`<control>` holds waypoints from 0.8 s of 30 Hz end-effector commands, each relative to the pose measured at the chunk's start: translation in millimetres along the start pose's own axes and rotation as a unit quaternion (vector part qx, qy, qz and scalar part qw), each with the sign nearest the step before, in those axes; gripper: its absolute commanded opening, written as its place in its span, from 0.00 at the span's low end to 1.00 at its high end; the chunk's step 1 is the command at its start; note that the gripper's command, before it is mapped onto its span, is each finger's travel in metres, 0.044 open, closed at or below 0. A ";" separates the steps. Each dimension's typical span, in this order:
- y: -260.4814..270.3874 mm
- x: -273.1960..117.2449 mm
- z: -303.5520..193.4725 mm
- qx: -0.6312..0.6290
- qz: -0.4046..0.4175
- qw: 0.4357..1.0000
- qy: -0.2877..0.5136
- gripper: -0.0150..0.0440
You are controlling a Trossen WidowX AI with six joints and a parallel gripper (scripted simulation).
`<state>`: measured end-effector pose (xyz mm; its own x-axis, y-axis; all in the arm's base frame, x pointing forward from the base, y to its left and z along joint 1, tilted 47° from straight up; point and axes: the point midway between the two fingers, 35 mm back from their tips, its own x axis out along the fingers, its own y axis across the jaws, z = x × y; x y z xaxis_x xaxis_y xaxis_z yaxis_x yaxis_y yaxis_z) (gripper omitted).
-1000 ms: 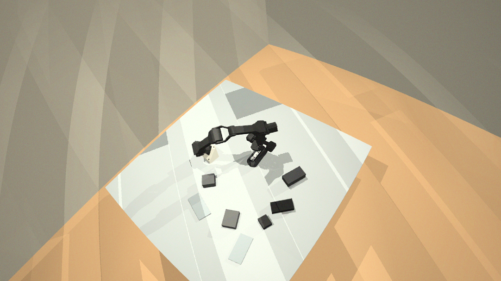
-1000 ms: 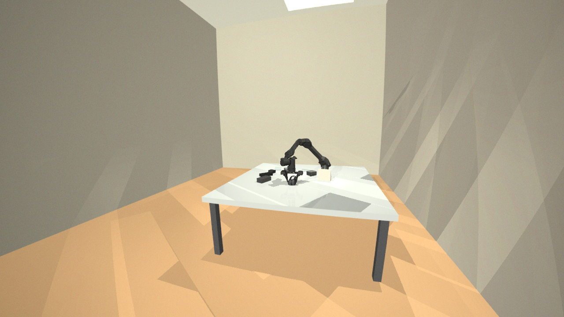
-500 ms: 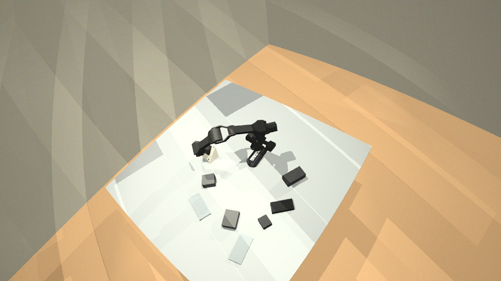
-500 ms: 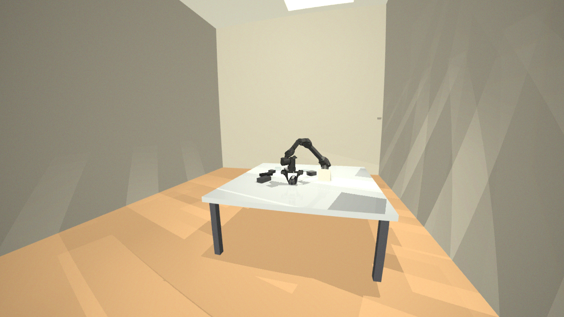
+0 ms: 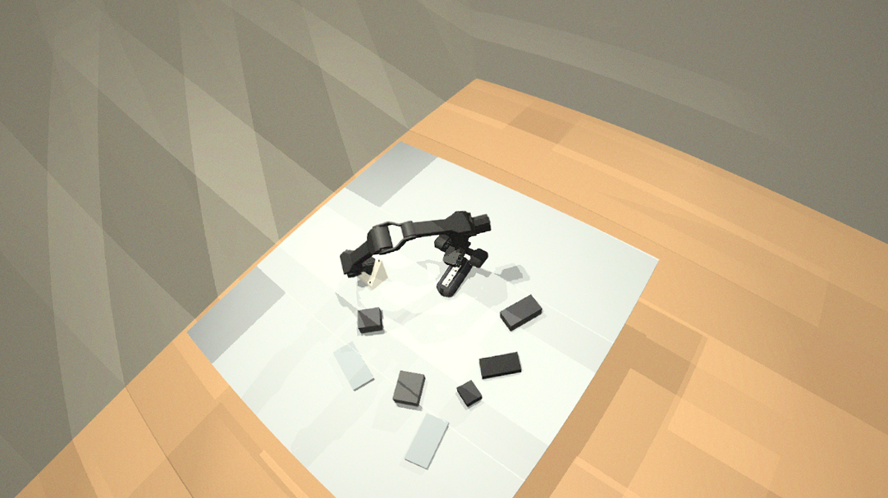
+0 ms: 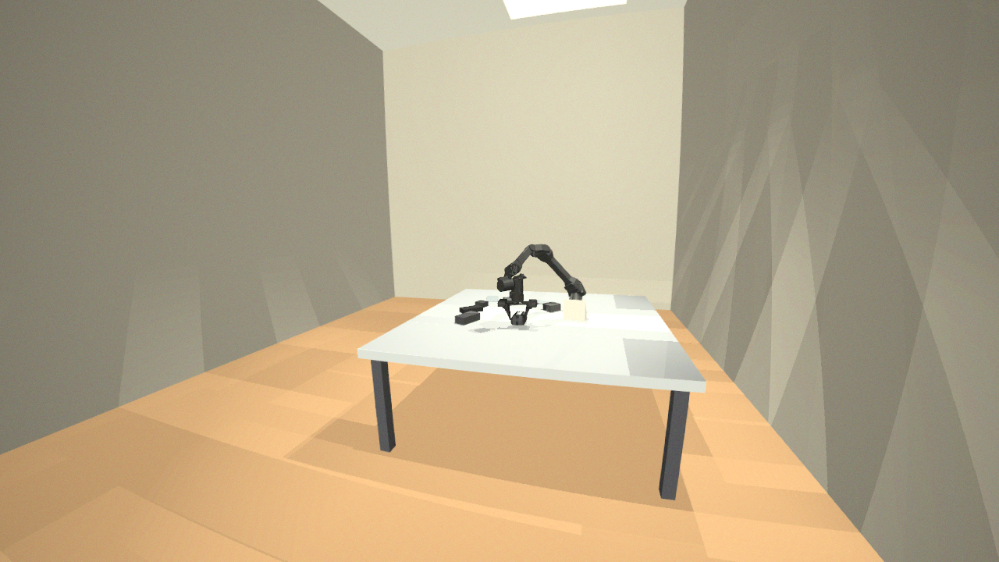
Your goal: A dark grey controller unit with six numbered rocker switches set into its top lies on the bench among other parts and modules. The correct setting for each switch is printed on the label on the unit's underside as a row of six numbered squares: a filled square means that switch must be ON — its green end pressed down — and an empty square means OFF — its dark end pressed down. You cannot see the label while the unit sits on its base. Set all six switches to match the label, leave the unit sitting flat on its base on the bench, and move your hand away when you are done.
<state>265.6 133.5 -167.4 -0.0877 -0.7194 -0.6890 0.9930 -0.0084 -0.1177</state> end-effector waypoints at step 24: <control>-0.6 -21.2 9.8 0.006 0.006 1.000 0.006 0.82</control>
<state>265.3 137.4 -153.5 -0.0858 -0.7192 -0.6895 0.9931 -0.0067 -0.1167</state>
